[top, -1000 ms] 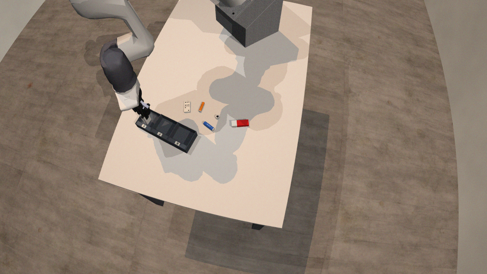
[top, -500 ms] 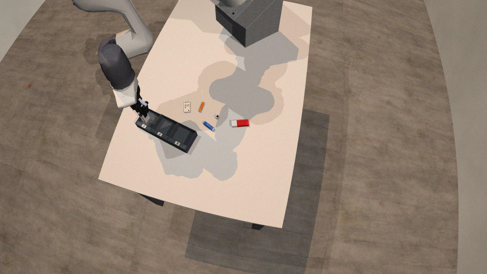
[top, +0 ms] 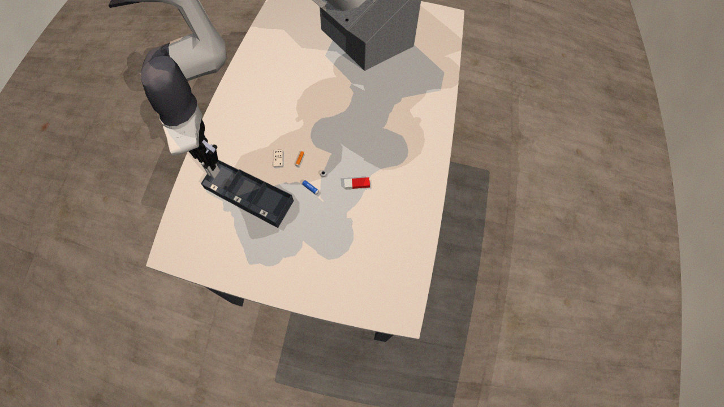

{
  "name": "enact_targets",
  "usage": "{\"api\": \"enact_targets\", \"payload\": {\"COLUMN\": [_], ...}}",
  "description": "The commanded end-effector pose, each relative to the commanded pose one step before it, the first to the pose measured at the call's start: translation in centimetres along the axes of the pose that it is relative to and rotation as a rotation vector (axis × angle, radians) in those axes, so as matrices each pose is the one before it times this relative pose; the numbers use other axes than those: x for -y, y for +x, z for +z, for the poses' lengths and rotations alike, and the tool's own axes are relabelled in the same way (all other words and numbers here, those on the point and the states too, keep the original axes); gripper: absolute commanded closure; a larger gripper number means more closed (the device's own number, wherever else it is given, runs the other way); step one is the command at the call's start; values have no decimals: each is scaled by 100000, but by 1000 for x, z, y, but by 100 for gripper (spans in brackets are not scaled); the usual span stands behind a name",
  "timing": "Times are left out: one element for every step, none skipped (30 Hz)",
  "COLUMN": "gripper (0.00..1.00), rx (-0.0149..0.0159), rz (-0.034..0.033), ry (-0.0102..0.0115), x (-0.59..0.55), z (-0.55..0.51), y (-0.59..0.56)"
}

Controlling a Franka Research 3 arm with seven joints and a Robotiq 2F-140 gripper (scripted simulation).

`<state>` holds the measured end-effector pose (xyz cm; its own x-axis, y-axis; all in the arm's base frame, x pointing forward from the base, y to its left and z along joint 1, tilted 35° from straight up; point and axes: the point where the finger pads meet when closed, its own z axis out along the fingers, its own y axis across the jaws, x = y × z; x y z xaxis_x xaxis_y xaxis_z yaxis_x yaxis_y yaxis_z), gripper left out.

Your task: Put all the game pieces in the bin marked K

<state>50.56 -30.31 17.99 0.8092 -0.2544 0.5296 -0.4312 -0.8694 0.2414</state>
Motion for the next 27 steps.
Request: {"api": "enact_targets", "payload": {"gripper": [95, 95, 95, 95, 95, 95, 95, 95, 95, 95, 95, 95, 95, 95, 95, 95, 95, 95, 95, 95, 95, 95, 95, 95, 95, 95, 95], "rx": [1350, 0, 0, 0, 0, 0, 0, 0, 0, 0, 0, 0, 0, 0, 0, 0, 0, 0, 0, 0, 0, 0, 0, 0, 0, 0, 0], "rz": [-1897, 0, 0, 0, 0, 0, 0, 0, 0, 0, 0, 0, 0, 0, 0, 0, 0, 0, 0, 0, 0, 0, 0, 0, 0, 0, 0], "ry": [-806, 0, 0, 0, 0, 0, 0, 0, 0, 0, 0, 0, 0, 0, 0, 0, 0, 0, 0, 0, 0, 0, 0, 0, 0, 0, 0], "x": [-59, 0, 0, 0, 0, 0, 0, 0, 0, 500, 500, 500, 500, 500, 500, 500, 500, 500, 500, 500, 0, 0, 500, 500, 500, 500, 500], "z": [55, 0, 0, 0, 0, 0, 0, 0, 0, 0, 0, 0, 0, 0, 0, 0, 0, 0, 0, 0, 0, 0, 0, 0, 0, 0, 0], "y": [-470, 0, 0, 0, 0, 0, 0, 0, 0, -12, -12, -12, -12, -12, -12, -12, -12, -12, -12, -12, 0, 0, -12, -12, -12, -12, -12]}}
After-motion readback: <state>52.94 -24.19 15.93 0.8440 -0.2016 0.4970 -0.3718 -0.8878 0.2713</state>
